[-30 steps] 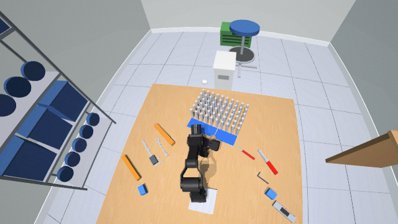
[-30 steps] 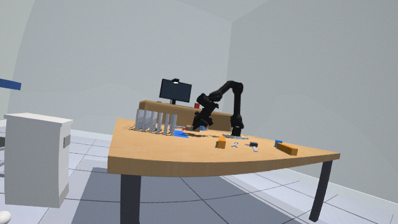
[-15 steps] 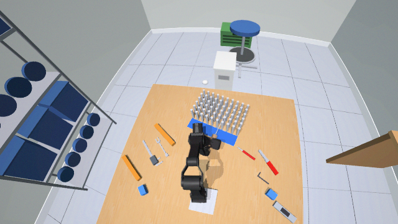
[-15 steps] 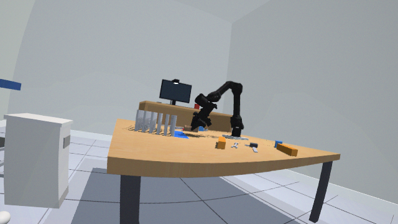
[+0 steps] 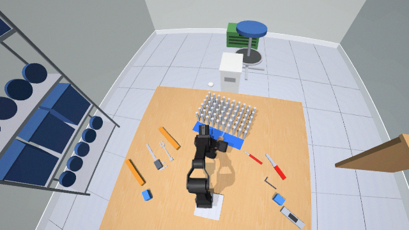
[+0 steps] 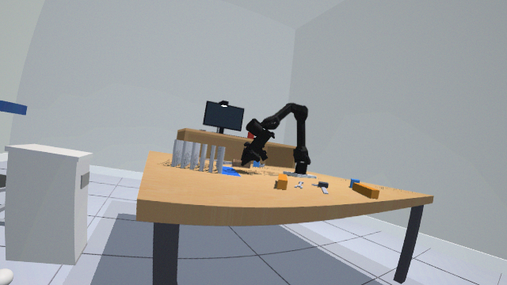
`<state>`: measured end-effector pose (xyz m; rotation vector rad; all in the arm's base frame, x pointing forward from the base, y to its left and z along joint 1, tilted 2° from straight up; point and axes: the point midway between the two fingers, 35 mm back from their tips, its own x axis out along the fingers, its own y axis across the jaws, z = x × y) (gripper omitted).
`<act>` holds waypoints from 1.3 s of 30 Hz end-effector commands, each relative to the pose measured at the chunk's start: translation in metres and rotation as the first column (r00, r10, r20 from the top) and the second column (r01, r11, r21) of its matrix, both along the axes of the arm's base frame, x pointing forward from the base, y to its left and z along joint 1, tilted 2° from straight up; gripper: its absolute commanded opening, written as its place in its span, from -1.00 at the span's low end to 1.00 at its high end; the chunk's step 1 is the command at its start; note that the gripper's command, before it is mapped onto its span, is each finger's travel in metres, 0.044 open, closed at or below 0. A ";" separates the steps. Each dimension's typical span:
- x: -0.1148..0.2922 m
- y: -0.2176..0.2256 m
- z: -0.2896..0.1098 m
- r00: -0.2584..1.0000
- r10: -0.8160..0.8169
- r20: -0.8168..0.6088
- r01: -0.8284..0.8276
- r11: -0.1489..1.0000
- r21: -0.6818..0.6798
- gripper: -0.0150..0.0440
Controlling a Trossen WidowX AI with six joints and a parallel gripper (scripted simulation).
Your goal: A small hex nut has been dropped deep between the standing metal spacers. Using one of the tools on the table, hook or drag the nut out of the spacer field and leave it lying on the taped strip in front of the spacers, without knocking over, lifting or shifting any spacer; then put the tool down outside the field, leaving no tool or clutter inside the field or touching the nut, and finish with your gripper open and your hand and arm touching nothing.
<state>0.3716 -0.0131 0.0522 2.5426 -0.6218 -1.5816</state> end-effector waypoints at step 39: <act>0.008 -0.002 -0.017 1.000 0.002 0.014 -0.002 1.000 0.003 -0.49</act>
